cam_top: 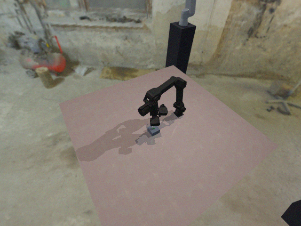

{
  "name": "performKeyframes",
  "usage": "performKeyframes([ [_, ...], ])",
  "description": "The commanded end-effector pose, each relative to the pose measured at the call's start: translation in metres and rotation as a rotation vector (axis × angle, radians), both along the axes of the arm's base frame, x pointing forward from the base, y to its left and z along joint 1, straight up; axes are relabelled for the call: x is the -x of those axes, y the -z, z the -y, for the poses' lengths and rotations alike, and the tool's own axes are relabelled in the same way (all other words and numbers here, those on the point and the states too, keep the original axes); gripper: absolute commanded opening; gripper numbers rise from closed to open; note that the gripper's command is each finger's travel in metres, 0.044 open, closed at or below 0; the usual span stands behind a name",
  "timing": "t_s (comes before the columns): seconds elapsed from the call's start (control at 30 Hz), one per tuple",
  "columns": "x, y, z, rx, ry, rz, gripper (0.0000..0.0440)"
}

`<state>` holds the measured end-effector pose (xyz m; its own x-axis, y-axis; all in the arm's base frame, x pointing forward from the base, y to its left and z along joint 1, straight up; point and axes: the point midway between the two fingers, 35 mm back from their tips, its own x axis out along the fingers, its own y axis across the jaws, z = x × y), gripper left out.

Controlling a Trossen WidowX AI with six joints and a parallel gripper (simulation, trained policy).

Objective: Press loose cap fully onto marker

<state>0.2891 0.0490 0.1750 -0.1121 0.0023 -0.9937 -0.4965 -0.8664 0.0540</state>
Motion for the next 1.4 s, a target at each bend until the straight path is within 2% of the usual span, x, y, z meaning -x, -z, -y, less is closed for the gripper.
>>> performKeyframes([
  [0.0, 0.002, 0.008, 0.000, -0.004, -0.010, -0.014, 0.0000],
  [0.9, 0.009, 0.068, 0.002, -0.034, -0.110, -0.064, 0.0003],
  [0.97, 0.010, 0.073, 0.003, -0.029, -0.116, -0.070, 0.0055],
  [1.37, 0.018, 0.075, 0.002, -0.038, -0.132, -0.096, 0.0115],
])
